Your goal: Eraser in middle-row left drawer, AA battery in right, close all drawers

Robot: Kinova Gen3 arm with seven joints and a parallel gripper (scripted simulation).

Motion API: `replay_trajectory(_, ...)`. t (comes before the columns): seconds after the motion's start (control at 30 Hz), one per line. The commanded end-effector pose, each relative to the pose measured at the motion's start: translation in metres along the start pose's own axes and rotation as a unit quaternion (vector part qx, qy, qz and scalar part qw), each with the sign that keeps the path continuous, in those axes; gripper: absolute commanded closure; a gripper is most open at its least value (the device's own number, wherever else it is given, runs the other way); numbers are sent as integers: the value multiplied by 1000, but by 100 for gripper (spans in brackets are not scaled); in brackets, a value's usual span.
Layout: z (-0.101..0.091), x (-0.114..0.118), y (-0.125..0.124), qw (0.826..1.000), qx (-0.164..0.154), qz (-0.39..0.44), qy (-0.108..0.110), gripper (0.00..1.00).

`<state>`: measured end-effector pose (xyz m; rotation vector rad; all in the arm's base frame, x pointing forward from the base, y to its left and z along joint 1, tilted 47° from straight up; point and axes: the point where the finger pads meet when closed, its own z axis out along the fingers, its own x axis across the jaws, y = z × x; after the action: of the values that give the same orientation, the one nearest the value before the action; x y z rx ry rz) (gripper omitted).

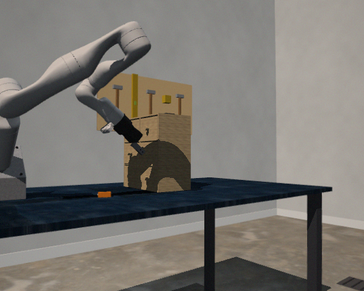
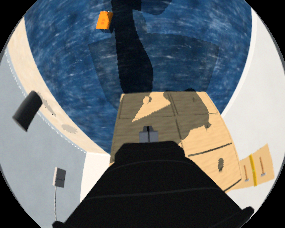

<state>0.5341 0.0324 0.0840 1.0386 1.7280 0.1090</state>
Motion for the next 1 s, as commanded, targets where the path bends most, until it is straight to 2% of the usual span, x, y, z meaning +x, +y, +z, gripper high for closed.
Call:
replay_trajectory(0.0, 0, 0, 1, 1000, -1, 0, 0, 100)
replay_trajectory(0.43, -5, 0, -3, 1000, -1, 0, 0, 100)
replay_trajectory(0.73, -35, 0, -28, 1000, -1, 0, 0, 100)
replay_trajectory(0.97, -39, 0, -31, 1000, -1, 0, 0, 100)
